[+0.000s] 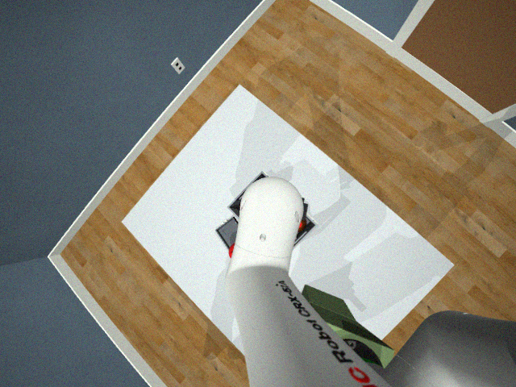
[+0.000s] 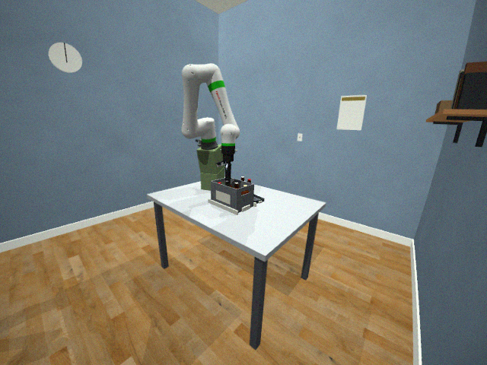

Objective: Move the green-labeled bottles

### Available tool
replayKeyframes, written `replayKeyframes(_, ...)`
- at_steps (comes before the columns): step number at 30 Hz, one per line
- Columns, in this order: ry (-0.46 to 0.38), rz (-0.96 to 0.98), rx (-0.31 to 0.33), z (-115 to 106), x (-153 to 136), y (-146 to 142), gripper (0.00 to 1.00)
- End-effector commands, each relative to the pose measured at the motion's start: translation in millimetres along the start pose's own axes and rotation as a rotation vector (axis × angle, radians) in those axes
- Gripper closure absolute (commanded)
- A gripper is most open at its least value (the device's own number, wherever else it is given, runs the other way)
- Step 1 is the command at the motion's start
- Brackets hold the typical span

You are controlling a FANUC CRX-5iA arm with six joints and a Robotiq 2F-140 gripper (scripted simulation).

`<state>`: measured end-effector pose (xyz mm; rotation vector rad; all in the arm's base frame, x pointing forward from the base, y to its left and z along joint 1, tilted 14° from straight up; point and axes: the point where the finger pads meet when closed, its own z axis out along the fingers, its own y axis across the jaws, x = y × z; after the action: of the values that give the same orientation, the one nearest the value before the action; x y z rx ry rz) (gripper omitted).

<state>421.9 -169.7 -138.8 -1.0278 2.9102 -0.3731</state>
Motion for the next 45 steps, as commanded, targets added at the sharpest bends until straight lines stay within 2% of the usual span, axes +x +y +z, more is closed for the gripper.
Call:
replayKeyframes(1,-0.001,0.000,0.001,0.3,-0.5,-0.5,0.90)
replayKeyframes(45,-0.001,0.000,0.001,9.5,-0.5,-0.5,0.90)
